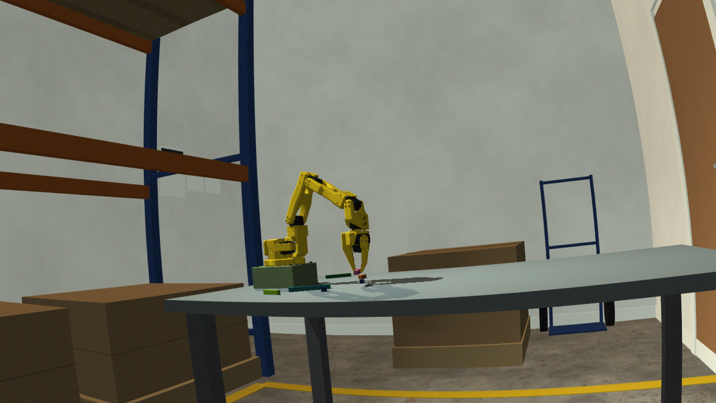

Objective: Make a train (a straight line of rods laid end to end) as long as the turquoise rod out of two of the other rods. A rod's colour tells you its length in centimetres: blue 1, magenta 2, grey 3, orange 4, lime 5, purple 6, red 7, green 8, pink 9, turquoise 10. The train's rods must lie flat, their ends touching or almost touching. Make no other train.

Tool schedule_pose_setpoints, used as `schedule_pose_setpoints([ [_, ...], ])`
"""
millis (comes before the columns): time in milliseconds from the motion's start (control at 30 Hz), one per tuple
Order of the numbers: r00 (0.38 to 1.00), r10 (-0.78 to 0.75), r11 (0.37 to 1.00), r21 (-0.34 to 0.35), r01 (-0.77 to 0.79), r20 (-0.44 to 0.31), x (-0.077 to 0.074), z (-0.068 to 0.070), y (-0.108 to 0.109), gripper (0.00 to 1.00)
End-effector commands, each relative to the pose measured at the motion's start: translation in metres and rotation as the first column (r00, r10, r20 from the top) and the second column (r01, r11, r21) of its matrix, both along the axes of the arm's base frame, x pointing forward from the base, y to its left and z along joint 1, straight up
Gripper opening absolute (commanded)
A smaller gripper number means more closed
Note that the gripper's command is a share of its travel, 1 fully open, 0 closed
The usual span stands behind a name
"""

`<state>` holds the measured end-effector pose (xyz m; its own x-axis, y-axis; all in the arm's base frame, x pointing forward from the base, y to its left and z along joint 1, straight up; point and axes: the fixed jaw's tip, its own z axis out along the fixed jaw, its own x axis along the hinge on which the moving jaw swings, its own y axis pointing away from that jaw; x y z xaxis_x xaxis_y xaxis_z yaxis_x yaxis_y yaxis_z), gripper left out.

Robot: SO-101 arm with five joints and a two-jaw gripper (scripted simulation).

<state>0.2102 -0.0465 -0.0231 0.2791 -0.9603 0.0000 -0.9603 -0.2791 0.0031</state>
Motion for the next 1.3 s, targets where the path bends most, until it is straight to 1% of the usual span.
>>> schedule_pose_setpoints([
  [0, 1.000, -0.001, 1.000, 0.000, 0.001, 0.005, -0.001, -0.001, -0.002, 0.00],
  [533, 1.000, -0.001, 1.000, 0.000, 0.001, 0.005, -0.001, -0.016, -0.002, 0.00],
  [833, 1.000, -0.001, 1.000, 0.000, 0.001, 0.005, -0.001, -0.018, -0.002, 0.00],
  [867, 1.000, -0.001, 1.000, 0.007, 0.002, -0.025, -0.006, -0.024, -0.001, 0.00],
  [1267, 1.000, -0.001, 1.000, 0.007, 0.002, -0.025, -0.006, -0.024, -0.001, 0.00],
])
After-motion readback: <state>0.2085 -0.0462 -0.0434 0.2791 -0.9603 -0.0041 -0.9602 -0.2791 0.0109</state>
